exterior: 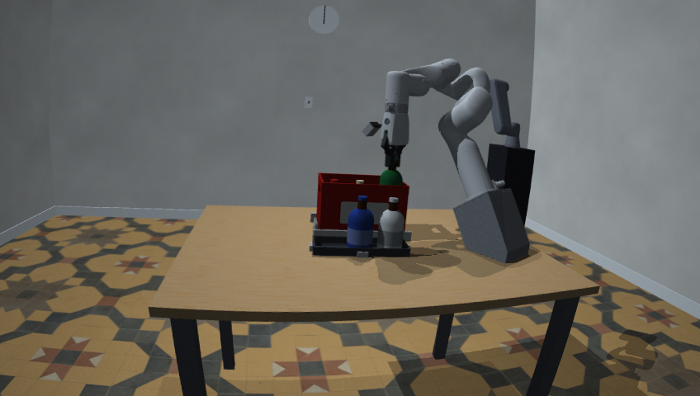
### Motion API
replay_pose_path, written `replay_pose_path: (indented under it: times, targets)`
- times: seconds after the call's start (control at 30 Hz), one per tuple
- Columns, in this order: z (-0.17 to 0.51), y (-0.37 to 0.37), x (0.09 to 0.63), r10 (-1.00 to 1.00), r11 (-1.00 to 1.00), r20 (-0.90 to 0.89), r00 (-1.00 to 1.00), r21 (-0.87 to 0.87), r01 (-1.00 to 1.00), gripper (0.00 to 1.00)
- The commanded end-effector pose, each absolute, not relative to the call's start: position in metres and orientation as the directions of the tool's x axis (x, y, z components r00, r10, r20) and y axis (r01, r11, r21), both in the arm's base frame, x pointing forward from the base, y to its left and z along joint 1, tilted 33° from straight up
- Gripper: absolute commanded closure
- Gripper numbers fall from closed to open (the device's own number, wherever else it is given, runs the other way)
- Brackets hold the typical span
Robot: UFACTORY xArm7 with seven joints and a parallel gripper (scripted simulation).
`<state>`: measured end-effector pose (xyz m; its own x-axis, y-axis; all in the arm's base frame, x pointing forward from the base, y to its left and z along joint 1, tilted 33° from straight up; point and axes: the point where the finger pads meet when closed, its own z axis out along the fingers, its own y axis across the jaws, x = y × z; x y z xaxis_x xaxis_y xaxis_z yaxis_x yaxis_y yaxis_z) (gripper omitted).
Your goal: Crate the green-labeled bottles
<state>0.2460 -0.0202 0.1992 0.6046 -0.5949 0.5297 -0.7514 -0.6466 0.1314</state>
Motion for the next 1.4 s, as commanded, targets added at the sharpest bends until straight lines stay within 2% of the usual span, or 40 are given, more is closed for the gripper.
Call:
replay_pose_path:
  times: [0.0,1.37]
  targets:
    - [0.197,-0.022,0.248,-0.595,-0.647,0.531,0.604,0.129,-0.751,1.0]
    - [0.176,-0.034,0.255,-0.595,-0.647,0.531,0.604,0.129,-0.751,1.0]
